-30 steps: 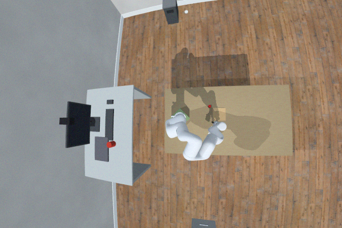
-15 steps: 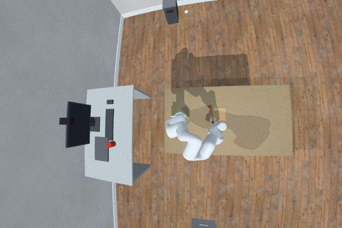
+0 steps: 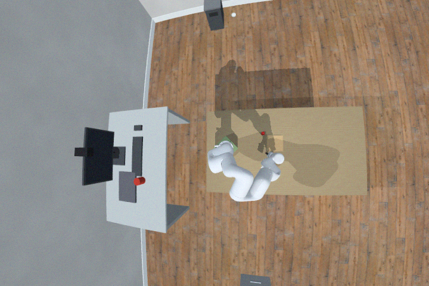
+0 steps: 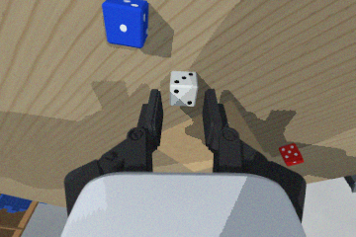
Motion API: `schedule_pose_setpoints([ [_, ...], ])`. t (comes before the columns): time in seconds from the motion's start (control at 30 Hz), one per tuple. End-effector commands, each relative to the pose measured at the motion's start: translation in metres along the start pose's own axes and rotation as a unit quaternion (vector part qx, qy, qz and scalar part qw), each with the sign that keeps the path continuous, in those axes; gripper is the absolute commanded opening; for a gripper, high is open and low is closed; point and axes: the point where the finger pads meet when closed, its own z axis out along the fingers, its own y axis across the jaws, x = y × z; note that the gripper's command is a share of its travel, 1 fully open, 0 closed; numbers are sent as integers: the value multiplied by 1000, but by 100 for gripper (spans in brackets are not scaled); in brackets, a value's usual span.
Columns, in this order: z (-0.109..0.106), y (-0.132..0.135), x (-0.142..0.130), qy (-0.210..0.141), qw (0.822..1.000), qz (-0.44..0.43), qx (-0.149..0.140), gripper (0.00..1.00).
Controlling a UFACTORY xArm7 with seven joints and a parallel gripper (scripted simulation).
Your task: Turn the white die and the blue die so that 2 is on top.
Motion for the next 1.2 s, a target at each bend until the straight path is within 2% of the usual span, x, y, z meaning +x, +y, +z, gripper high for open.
schedule_pose_setpoints([
  [0.0, 0, -1, -1, 0, 1000, 0, 1, 42],
  [0.7, 27, -1, -1, 0, 1000, 0, 1, 42],
  [1.17, 28, -1, -1, 0, 1000, 0, 1, 42],
])
